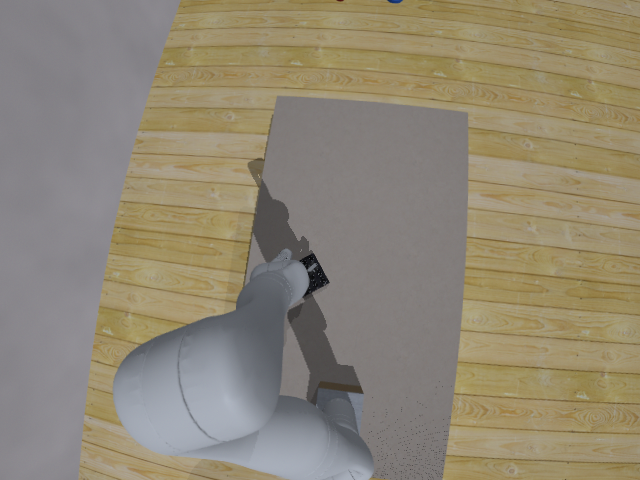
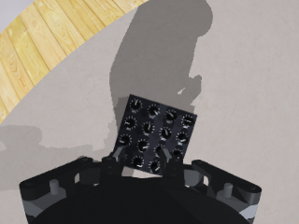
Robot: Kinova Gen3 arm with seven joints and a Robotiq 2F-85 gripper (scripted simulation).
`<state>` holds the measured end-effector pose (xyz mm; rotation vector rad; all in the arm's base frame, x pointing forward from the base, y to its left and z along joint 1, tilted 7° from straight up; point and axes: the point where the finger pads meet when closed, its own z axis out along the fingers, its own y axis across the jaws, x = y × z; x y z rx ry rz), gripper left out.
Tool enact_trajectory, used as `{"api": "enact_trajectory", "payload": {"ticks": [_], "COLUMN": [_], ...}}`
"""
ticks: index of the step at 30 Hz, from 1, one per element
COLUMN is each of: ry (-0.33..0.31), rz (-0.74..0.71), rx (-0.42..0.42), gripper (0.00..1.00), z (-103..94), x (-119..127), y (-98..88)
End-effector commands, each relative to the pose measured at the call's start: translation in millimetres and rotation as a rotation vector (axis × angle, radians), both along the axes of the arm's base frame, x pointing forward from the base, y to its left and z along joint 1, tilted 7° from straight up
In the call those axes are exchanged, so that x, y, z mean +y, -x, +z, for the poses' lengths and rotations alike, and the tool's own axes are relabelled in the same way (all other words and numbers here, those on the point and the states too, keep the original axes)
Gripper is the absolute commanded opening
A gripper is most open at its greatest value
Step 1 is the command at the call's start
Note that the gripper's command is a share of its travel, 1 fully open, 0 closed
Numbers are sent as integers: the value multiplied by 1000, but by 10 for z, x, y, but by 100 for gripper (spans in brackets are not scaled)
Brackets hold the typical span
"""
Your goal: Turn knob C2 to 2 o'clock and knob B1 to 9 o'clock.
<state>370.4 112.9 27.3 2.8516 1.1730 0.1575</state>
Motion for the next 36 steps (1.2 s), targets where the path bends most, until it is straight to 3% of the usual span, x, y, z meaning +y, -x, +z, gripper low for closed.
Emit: {"api": "enact_trajectory", "payload": {"ticks": [1, 8, 26, 36], "ry": [-1, -1, -1, -1], "rz": [1, 1, 1, 1], "rx": [-2, -2, -2, -2], "gripper": [100, 100, 100, 100], "z": [19, 198, 1006, 1123], "x": [5, 7, 16, 17], "y": [-5, 17, 111, 125]}}
